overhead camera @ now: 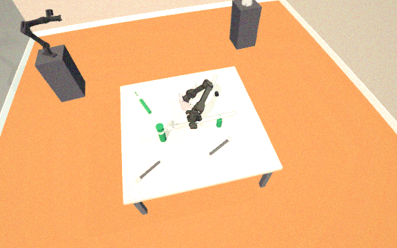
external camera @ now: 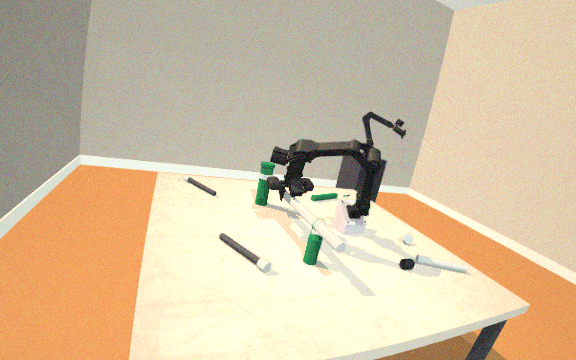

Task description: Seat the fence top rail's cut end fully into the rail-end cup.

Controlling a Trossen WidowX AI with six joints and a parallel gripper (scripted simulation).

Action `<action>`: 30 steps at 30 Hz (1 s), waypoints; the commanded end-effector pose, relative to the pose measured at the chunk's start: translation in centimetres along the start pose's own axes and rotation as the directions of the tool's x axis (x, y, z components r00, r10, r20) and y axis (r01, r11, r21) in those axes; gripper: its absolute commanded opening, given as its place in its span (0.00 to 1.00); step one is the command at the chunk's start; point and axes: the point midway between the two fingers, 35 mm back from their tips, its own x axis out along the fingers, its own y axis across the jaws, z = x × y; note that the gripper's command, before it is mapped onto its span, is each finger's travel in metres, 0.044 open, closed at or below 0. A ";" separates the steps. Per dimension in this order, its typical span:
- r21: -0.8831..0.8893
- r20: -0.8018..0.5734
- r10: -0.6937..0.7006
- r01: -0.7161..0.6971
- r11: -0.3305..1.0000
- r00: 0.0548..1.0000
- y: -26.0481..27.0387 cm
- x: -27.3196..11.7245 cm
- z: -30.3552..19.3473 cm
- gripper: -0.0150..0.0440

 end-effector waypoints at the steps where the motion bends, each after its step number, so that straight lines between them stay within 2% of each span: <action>1: 0.006 -0.008 -0.009 0.009 1.000 1.000 -0.2 -0.2 -0.8 0.25; 30: 0.002 -0.002 0.001 -0.001 1.000 1.000 0.1 0.7 -2.3 0.25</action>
